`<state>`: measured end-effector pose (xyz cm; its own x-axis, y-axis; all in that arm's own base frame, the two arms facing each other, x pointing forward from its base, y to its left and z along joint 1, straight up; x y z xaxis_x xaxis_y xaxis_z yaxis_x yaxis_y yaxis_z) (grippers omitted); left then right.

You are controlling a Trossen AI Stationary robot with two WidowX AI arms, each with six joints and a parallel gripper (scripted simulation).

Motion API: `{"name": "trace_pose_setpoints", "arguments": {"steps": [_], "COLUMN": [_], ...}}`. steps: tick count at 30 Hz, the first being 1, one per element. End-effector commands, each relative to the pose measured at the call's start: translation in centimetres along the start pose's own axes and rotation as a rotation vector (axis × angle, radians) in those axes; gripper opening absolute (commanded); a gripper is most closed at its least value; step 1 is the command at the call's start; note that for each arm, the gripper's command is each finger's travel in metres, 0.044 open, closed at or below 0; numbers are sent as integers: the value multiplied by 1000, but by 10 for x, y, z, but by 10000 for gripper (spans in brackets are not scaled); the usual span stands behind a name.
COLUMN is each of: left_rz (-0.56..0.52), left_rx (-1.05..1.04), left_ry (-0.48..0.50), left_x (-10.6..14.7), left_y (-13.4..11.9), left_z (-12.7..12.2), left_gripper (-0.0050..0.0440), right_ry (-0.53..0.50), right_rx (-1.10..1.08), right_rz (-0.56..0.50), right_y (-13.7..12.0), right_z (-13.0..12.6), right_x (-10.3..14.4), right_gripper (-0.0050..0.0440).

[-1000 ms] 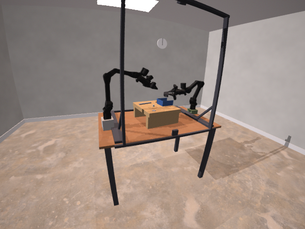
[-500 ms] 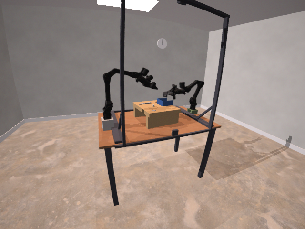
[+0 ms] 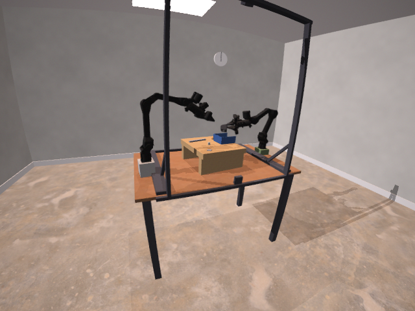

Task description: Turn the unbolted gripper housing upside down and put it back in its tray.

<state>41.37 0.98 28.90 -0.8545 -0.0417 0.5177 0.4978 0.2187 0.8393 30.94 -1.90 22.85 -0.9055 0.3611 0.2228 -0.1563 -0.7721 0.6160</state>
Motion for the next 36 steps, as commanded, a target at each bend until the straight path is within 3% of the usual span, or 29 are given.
{"name": "trace_pose_setpoints", "arguments": {"steps": [1, 36], "left_rz": [-21, -21], "left_rx": [-5, -5], "left_ry": [-8, -8], "left_x": [7, 7], "left_y": [6, 6], "left_z": [-1, -1], "left_gripper": [440, 440], "right_ry": [19, -49], "right_rx": [-3, 48], "right_rz": [-15, 6], "right_y": [10, 17], "right_z": [11, 8], "right_x": [0, -9], "right_gripper": [112, 112]}}
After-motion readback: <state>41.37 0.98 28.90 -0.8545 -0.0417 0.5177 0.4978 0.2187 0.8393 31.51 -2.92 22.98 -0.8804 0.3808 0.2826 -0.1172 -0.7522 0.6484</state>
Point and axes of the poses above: on each arm, the point midway between the two fingers, 35 mm back from their tips, its own x axis back along the fingers, its own z axis across the jaws, y = z × x, the point moved 5 cm from there along x, back along the fingers, and after that the axes turned 11 degrees about x, right-handed, at the moved point
